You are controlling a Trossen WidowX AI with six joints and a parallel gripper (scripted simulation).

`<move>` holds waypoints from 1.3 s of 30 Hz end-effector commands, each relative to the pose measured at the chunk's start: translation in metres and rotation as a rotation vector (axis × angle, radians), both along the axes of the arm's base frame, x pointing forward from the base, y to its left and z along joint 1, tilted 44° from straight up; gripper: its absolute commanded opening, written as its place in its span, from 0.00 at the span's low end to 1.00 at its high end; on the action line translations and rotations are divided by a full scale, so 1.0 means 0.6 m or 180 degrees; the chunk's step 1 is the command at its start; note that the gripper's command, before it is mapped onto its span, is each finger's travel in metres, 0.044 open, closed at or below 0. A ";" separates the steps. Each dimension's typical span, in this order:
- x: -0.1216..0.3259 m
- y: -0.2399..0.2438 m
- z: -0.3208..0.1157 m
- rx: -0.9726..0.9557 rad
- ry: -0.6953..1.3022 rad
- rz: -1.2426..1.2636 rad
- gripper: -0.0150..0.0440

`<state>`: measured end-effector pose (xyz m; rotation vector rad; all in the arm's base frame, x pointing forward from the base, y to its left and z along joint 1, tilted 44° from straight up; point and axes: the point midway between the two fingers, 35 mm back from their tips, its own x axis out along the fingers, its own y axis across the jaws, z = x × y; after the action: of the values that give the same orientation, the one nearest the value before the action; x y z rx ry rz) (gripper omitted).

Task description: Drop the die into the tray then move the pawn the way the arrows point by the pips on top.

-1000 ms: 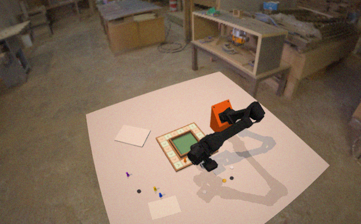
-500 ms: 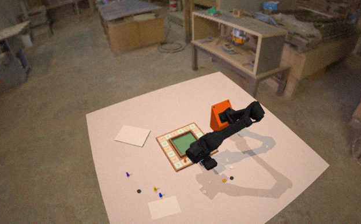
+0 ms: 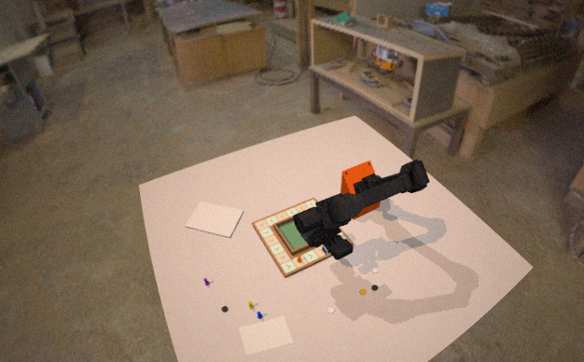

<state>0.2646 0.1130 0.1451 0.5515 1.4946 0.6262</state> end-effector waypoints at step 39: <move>0.031 -0.145 -0.159 -0.0085 0.2419 -0.2664 0.25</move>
<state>0.2850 0.0334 0.0616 1.3135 1.7328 -0.2026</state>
